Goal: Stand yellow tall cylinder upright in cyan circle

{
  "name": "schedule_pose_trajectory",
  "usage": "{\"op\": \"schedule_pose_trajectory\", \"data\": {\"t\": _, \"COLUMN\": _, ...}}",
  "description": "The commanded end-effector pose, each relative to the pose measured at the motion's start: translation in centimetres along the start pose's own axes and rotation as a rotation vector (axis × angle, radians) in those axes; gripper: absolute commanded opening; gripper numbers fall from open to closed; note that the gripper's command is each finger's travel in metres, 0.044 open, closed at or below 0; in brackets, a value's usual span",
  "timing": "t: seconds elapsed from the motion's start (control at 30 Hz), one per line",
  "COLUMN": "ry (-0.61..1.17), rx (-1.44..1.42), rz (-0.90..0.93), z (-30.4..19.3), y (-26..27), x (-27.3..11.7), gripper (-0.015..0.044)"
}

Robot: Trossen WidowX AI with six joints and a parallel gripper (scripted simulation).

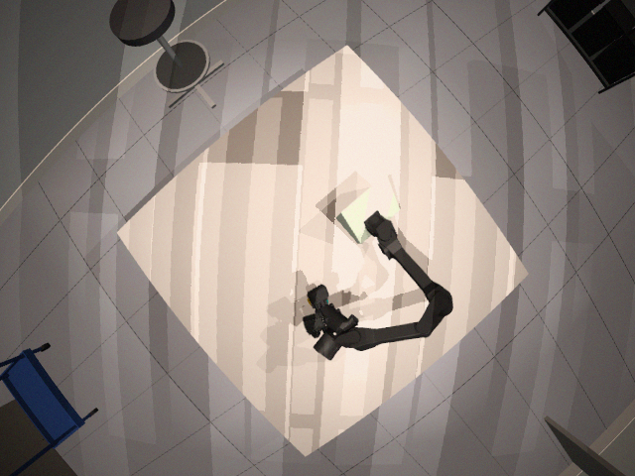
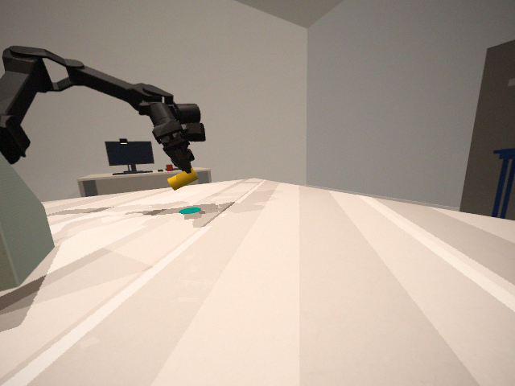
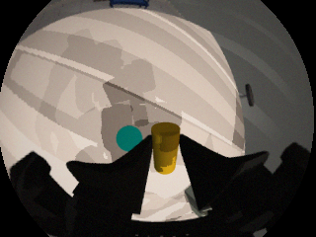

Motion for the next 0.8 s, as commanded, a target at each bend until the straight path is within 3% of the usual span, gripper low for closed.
{"op": "schedule_pose_trajectory", "data": {"t": 0.0, "ry": -0.029, "rx": 0.005, "rz": -0.018, "z": -0.20, "y": 0.10, "x": -0.03, "gripper": 0.0105}}
{"op": "schedule_pose_trajectory", "data": {"t": 0.77, "ry": -0.163, "rx": 0.011, "rz": -0.086, "z": -1.09, "y": 0.82, "x": 0.40, "gripper": 0.0105}}
Point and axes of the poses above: the point midway between the two fingers, 35 mm back from their tips, its own x axis out along the fingers, its own y axis across the jaws, z = x × y, the point moved 8 cm from there along -x, back along the fingers, and after that the axes turned 10 degrees about -x, right-handed, at the moved point
